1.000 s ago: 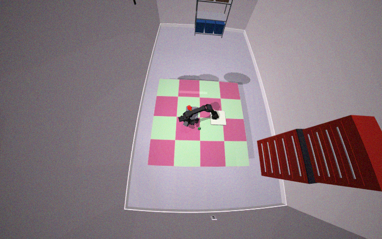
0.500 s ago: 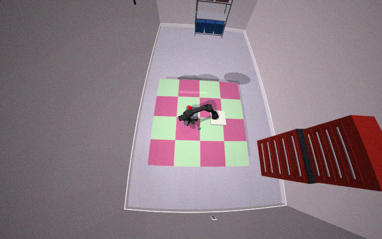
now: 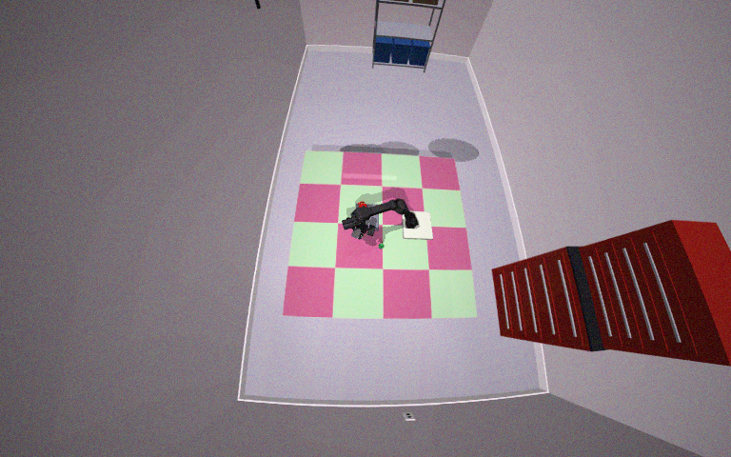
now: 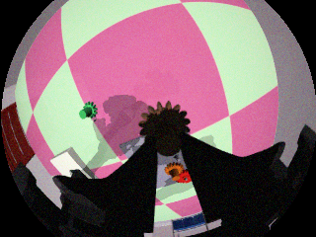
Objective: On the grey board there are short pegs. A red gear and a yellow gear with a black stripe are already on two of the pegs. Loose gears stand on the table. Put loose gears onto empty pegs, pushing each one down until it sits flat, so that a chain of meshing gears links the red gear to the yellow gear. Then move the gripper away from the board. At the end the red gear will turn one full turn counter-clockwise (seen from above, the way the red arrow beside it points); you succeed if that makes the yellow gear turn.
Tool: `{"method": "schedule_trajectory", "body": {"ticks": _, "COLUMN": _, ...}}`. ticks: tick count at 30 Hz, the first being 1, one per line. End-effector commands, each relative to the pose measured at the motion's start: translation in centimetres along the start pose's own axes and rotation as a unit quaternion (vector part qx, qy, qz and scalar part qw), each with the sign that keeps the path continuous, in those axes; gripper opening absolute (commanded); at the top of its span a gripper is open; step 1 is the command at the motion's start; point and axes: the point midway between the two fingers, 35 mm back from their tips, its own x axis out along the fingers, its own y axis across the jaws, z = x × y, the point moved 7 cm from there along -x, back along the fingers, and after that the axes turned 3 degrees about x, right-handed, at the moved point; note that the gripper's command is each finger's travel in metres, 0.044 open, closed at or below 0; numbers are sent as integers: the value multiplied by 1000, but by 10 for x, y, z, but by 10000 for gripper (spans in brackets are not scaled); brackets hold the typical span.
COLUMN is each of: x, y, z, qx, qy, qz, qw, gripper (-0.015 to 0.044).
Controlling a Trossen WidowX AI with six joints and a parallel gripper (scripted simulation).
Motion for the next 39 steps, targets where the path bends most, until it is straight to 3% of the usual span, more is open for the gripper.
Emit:
{"method": "schedule_trajectory", "body": {"ticks": 1, "x": -7, "y": 2, "z": -1, "qx": 3, "qy": -1, "qz": 0, "qw": 1000, "gripper": 0}}
{"method": "schedule_trajectory", "body": {"ticks": 9, "x": -15, "y": 3, "z": -3, "qx": 3, "qy": 0, "qz": 0, "qw": 1000, "gripper": 0}}
{"method": "schedule_trajectory", "body": {"ticks": 39, "x": 20, "y": -26, "z": -61, "qx": 3, "qy": 1, "qz": -1, "qw": 1000, "gripper": 0}}
